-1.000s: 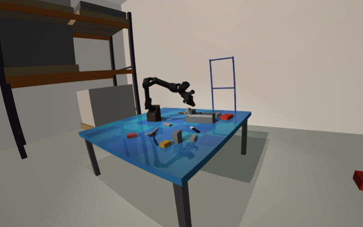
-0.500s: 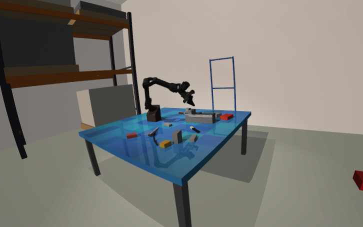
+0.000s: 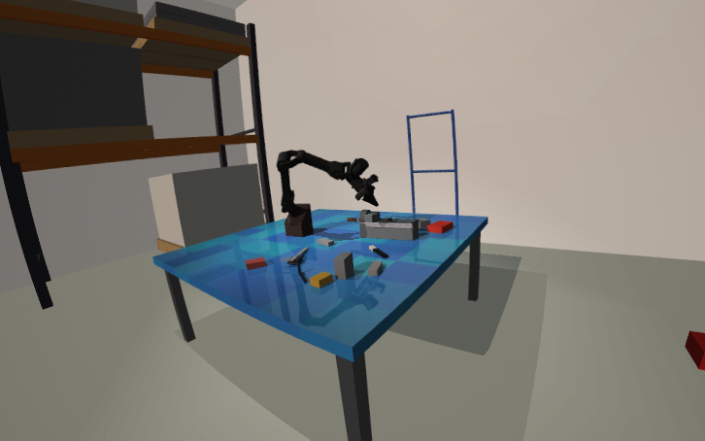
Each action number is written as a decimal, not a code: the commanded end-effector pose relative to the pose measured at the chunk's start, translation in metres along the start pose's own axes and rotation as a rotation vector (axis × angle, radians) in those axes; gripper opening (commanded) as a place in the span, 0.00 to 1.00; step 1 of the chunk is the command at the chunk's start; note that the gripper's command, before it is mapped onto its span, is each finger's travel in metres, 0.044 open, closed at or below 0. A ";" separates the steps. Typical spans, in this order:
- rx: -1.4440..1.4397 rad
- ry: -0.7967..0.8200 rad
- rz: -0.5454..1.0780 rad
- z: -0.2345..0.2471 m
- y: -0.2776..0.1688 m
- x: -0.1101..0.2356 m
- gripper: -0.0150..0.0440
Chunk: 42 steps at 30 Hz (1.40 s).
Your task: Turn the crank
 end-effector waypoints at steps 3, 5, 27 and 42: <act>0.000 0.000 0.000 0.000 0.000 0.000 0.43; 0.000 0.000 0.000 0.000 0.000 0.000 0.52; 0.000 0.000 0.000 0.000 0.000 0.000 0.56; 0.000 0.000 0.000 0.000 0.000 0.000 0.25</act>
Point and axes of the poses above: the point midway between the two fingers, 35 mm back from their tips, its own x axis back along the fingers, its own z axis across the jaws, y = z × x, the point moved 7 cm from there along x, back along the fingers, and after that the axes turned 11 degrees about -x, right-handed, at the moved point
